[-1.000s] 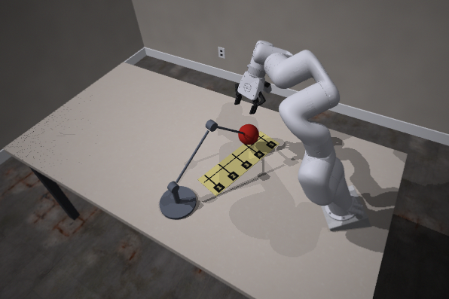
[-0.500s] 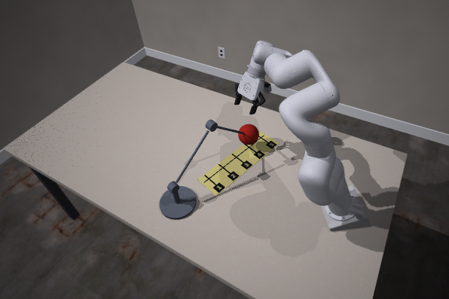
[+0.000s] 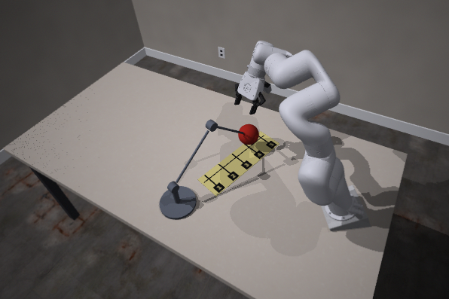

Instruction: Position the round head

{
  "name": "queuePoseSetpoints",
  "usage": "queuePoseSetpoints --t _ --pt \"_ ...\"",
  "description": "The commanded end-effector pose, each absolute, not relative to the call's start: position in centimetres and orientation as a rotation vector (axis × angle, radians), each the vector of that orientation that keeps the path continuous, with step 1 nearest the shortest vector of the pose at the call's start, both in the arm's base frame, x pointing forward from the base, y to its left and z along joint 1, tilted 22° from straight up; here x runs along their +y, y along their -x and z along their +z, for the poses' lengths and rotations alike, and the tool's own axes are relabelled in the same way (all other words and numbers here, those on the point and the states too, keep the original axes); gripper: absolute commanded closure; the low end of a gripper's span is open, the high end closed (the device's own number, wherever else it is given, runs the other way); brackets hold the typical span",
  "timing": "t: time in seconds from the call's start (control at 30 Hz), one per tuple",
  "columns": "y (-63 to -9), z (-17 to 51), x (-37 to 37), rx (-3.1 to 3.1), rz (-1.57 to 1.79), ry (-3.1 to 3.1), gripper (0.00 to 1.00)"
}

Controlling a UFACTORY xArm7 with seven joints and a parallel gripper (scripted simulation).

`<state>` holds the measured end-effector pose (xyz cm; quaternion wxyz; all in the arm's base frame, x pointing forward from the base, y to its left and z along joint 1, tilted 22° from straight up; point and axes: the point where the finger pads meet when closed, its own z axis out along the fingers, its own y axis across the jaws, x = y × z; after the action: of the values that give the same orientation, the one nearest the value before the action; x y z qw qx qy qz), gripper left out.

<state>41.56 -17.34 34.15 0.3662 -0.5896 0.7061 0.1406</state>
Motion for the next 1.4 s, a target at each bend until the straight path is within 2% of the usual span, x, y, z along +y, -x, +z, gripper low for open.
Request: queuePoseSetpoints --t 0.0,0.87,1.37 --pt "-41.6 34.3 -17.5 1.814 0.356 1.515 0.0" --pt "-41.7 35.0 -16.0 1.905 0.278 1.562 0.0" --pt "-43.1 31.9 -13.9 1.9 0.282 1.561 0.0"
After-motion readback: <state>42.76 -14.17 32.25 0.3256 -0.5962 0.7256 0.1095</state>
